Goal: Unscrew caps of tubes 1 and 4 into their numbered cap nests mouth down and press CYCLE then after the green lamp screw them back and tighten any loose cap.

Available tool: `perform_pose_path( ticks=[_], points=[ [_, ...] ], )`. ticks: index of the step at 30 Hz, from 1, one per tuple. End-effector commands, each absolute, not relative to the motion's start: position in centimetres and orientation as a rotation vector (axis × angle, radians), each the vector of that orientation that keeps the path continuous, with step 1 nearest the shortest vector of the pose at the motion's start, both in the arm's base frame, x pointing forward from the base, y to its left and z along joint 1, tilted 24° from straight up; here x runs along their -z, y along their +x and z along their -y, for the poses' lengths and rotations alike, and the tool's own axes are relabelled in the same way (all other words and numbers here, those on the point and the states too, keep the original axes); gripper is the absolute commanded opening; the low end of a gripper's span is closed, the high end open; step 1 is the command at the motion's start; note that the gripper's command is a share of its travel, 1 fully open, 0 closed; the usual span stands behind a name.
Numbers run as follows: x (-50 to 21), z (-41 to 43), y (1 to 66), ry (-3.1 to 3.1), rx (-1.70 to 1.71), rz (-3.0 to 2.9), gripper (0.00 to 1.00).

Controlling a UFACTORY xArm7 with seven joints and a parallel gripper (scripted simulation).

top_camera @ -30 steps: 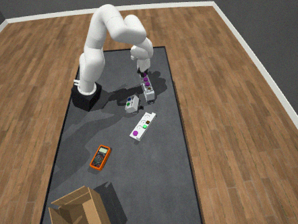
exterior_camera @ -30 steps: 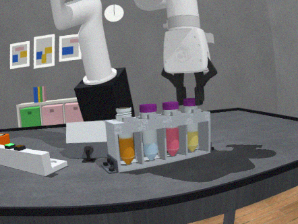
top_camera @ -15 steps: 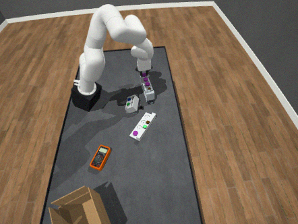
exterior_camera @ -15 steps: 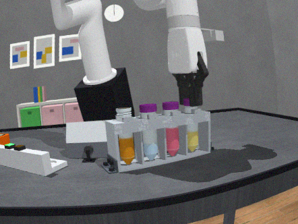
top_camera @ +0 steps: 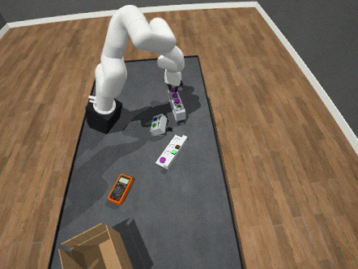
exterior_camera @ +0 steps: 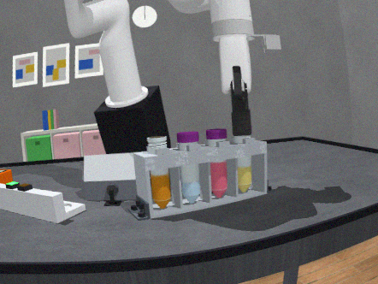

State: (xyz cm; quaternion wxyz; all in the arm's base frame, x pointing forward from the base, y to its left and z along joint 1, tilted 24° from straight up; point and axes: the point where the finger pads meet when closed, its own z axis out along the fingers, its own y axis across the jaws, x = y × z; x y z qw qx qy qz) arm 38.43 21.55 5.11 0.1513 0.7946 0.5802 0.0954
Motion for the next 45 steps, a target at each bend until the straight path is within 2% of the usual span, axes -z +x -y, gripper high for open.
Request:
perform_pose_path(
  ticks=[1, 7, 8, 20, 45],
  points=[
    [-5.16, -21.73, 38.41, 2.376, -0.361, -1.455, 0.00],
    [-5.16, -21.73, 38.41, 2.376, -0.361, -1.455, 0.00],
    [-5.16, -21.73, 38.41, 2.376, -0.361, -1.455, 0.46],
    [-5.16, -21.73, 38.42, 2.376, -0.361, -1.455, 0.46],
    [-5.36, -21.78, 38.32, 1.452, -0.112, -2.309, 0.46]
  ],
)
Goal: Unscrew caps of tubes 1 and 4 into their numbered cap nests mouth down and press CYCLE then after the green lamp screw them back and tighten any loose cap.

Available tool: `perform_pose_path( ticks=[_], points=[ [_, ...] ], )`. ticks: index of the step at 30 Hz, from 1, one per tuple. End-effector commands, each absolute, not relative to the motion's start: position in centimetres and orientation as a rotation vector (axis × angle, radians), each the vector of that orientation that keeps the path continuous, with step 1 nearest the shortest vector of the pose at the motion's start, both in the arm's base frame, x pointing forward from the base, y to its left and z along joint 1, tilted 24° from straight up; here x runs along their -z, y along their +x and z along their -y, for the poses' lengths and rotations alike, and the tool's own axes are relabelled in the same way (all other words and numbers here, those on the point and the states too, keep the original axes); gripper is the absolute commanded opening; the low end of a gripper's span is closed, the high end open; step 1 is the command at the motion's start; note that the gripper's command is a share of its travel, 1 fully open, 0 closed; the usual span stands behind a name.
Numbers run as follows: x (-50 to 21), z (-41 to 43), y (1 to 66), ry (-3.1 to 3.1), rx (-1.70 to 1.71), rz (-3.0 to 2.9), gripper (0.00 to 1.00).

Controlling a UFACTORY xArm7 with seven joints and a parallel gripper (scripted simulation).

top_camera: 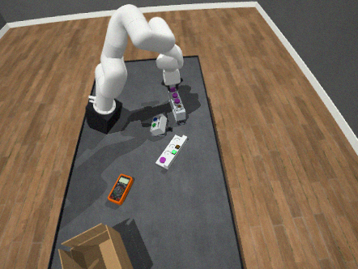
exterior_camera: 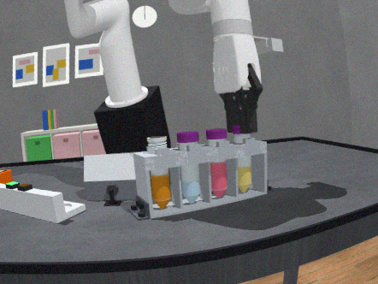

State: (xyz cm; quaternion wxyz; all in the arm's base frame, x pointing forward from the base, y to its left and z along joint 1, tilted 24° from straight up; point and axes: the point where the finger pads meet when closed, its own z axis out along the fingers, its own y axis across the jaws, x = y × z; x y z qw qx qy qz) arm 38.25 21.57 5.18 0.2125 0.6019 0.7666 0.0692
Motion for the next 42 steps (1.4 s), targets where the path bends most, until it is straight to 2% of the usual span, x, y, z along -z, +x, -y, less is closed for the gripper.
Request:
perform_pose_path(
  ticks=[1, 18, 26, 27, 42],
  points=[
    [-5.36, -21.78, 38.32, 1.404, -0.100, -2.337, 0.46],
    [-5.35, -21.77, 38.32, 0.651, 0.073, -2.645, 0.46],
    [-5.36, -21.76, 38.32, 0.636, 0.076, -2.649, 0.46],
    [-5.36, -21.76, 38.32, 0.636, 0.076, -2.649, 0.00],
    [-5.37, -21.76, 38.32, 0.702, 0.062, -2.631, 0.00]
  ],
)
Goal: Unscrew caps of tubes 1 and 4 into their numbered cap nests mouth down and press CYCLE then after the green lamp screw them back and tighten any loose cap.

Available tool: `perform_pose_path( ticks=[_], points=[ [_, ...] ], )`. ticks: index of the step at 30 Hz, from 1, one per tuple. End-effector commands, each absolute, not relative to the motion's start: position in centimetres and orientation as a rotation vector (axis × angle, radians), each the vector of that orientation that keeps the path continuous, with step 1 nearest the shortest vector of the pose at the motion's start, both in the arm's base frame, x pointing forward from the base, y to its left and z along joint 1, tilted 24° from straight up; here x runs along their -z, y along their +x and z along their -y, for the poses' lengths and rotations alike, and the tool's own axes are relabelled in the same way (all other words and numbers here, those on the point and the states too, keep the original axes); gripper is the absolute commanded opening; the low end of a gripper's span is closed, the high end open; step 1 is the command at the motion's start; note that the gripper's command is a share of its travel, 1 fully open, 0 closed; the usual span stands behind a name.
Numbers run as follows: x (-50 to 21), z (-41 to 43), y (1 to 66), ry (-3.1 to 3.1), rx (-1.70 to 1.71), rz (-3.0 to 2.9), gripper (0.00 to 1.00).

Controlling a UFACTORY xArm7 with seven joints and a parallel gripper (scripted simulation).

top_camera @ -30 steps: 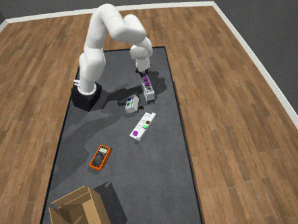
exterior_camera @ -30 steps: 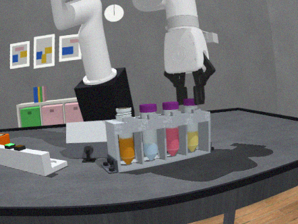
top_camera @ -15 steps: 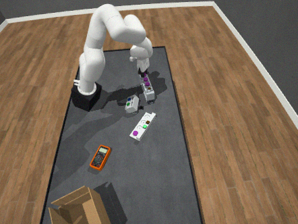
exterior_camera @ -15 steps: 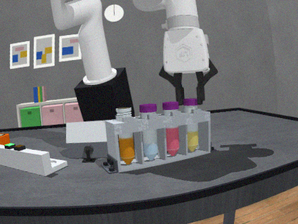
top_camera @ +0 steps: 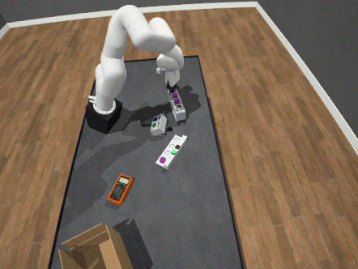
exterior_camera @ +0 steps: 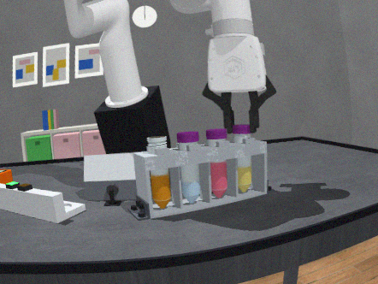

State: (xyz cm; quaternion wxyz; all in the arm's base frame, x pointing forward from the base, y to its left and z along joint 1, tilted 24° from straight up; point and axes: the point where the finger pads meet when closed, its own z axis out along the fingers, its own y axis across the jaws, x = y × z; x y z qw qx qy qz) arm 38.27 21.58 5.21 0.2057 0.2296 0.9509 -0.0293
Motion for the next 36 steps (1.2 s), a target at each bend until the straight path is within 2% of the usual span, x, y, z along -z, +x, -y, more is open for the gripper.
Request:
perform_pose_path(
  ticks=[1, 15, 36],
  points=[
    [-5.36, -21.76, 38.32, 0.768, 0.048, -2.612, 0.00],
    [-5.33, -21.76, 38.34, 1.462, -0.114, -2.305, 0.00],
    [-5.34, -21.76, 38.33, 2.364, -0.357, -1.471, 0.00]
  ],
)
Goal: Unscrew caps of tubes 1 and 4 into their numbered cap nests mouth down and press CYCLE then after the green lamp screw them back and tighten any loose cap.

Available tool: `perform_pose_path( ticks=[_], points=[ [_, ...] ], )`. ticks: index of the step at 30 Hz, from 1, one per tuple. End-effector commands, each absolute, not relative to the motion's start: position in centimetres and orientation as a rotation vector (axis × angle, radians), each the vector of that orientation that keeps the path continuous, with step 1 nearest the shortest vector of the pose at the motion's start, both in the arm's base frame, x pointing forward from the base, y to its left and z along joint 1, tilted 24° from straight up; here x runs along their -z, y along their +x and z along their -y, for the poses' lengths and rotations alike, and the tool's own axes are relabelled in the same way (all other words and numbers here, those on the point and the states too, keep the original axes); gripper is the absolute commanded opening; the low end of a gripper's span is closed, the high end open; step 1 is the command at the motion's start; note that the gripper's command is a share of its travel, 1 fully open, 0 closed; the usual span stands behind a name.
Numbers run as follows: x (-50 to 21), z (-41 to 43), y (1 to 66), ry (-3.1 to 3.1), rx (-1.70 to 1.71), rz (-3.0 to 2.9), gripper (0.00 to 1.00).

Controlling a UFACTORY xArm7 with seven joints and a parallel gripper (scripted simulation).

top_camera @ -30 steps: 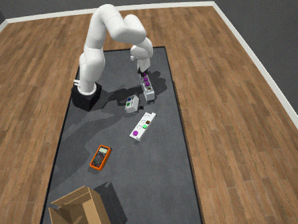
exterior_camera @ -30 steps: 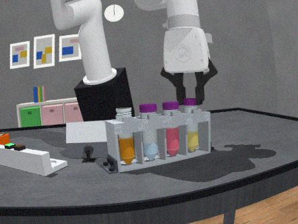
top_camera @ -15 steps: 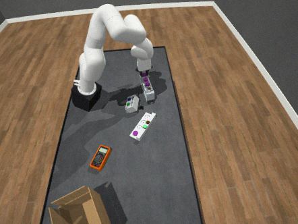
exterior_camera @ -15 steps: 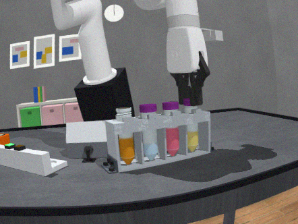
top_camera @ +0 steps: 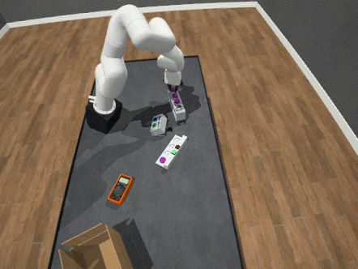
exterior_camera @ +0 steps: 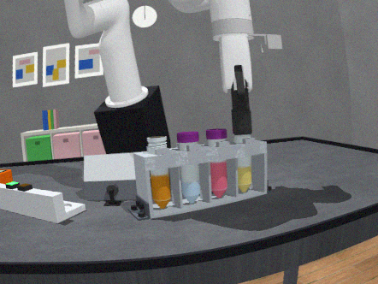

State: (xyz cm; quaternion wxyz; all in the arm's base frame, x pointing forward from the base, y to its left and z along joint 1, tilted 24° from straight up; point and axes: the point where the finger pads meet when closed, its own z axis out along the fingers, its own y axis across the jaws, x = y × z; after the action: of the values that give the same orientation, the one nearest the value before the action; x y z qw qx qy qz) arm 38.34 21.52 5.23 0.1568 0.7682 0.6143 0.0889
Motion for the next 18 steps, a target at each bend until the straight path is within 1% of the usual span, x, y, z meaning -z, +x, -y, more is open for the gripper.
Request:
perform_pose_path(
  ticks=[1, 9, 10, 18],
  points=[
    [-5.35, -21.76, 38.33, 2.376, -0.361, -1.455, 0.00],
    [-5.36, -21.76, 38.33, 2.376, -0.361, -1.455, 0.00],
    [-5.37, -21.76, 38.32, 2.376, -0.361, -1.455, 0.46],
    [-5.37, -21.76, 38.32, 2.376, -0.361, -1.455, 0.46]
  ],
)
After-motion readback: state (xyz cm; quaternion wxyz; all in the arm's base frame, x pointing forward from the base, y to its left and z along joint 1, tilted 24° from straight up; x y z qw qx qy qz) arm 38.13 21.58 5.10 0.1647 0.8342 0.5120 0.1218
